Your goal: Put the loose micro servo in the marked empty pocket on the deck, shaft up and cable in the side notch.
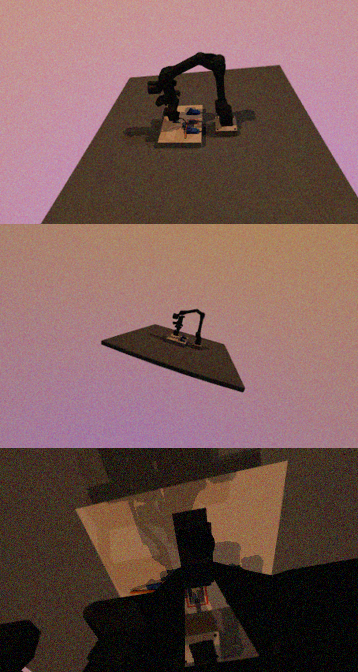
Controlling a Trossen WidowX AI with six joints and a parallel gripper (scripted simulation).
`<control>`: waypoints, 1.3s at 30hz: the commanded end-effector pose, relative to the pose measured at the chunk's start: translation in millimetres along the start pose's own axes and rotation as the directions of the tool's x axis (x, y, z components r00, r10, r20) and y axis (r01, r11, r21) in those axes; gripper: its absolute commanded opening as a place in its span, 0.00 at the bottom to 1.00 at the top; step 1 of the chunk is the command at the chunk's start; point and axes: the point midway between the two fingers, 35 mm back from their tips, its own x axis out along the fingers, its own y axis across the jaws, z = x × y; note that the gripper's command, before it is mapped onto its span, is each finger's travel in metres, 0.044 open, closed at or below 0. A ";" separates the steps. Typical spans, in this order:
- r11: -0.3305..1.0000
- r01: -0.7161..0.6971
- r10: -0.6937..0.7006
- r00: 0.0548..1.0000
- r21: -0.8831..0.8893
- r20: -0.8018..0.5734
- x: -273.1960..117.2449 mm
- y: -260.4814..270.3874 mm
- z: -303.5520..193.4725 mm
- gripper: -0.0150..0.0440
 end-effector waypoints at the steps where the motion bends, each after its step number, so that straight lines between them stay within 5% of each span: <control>1: 1.000 0.001 -0.001 1.000 -0.028 0.004 -1.5 -0.1 0.8 0.25; 39: 1.000 0.001 -0.001 1.000 -0.029 -0.006 4.4 -3.4 -108.6 0.25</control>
